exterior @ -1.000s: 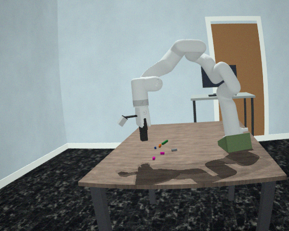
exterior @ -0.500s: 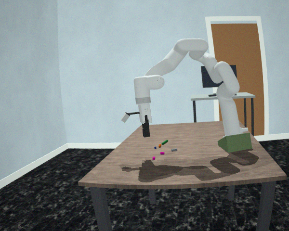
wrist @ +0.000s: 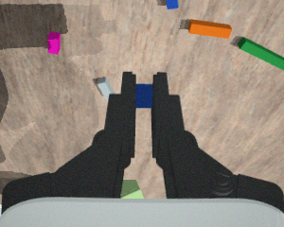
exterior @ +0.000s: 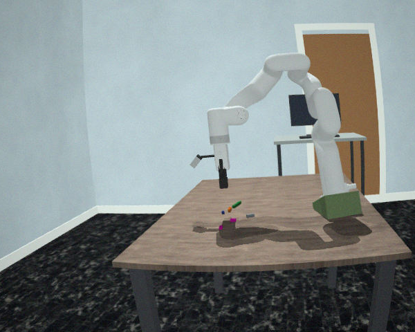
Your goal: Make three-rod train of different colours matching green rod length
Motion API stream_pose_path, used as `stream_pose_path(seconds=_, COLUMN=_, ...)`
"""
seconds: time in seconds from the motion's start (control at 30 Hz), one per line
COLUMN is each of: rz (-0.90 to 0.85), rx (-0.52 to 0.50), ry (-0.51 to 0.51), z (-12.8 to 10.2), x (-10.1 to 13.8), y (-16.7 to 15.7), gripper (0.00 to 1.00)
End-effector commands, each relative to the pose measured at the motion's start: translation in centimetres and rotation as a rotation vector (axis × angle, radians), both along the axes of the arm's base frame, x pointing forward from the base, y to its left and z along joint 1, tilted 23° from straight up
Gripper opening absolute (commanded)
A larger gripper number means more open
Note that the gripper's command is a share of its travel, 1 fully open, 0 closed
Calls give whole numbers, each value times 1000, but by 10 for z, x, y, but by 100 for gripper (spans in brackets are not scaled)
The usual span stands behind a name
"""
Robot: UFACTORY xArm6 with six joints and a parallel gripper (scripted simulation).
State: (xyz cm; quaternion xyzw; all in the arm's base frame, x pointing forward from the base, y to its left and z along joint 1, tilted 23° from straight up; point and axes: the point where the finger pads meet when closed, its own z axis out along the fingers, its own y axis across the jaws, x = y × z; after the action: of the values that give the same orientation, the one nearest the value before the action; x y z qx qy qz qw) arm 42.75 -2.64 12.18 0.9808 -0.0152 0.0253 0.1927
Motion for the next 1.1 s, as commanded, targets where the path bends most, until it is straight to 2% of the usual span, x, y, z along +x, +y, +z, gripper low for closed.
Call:
stream_pose_path(seconds=0.0, rz=-83, rx=7, ry=-47, z=15, x=-22, y=-31, gripper=4)
stream_pose_path(seconds=0.47, rz=-338, rx=5, ry=-155, z=29, x=-100, y=-100, gripper=4)
stream_pose_path(seconds=1.07, rz=-346, rx=5, ry=-158, z=28, x=-103, y=-102, gripper=4)
